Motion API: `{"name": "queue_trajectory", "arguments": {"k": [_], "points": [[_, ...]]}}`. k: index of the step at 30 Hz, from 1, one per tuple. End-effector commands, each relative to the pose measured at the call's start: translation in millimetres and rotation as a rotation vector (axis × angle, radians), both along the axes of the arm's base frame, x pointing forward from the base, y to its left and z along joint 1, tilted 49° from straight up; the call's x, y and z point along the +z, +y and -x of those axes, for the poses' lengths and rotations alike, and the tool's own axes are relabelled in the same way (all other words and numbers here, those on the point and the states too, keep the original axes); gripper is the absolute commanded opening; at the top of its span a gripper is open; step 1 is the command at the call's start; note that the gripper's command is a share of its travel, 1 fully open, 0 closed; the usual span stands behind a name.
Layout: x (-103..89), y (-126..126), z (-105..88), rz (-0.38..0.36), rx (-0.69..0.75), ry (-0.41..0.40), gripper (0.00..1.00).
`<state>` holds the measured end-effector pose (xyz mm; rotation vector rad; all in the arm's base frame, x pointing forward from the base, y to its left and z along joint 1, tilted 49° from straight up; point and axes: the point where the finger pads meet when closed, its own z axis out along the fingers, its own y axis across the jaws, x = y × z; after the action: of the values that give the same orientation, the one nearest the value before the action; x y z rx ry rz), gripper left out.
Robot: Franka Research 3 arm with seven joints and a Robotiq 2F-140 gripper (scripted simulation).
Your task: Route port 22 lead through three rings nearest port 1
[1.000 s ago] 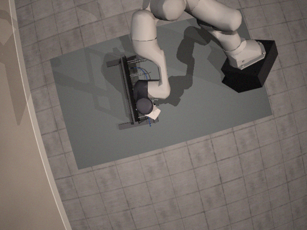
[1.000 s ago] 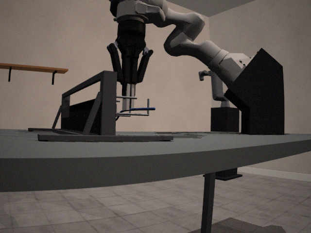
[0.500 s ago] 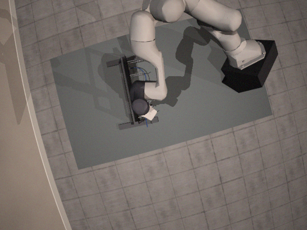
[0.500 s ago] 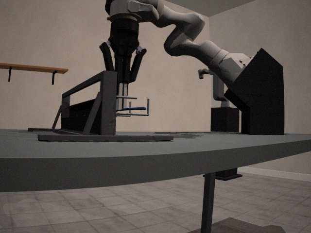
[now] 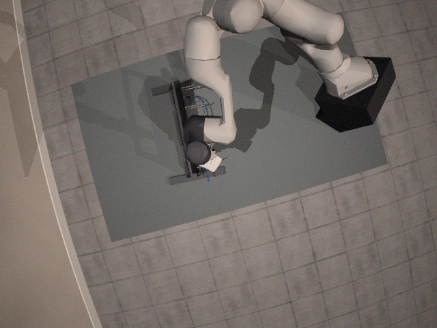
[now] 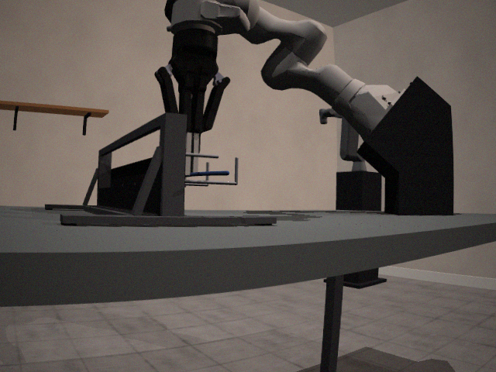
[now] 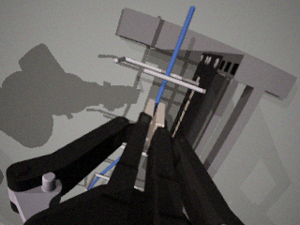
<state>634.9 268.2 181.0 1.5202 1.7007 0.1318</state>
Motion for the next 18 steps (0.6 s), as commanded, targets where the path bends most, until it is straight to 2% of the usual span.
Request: {"name": "queue_trajectory", "arguments": {"k": [1, 16, 17, 18], "points": [[0.2, -0.6, -0.4, 0.007, 0.004, 0.006, 0.00], [0.2, -0.6, -0.4, 0.007, 0.004, 0.006, 0.00], [0.2, -0.6, -0.4, 0.007, 0.004, 0.006, 0.20], [0.2, -0.6, -0.4, 0.007, 0.004, 0.006, 0.20]]}}
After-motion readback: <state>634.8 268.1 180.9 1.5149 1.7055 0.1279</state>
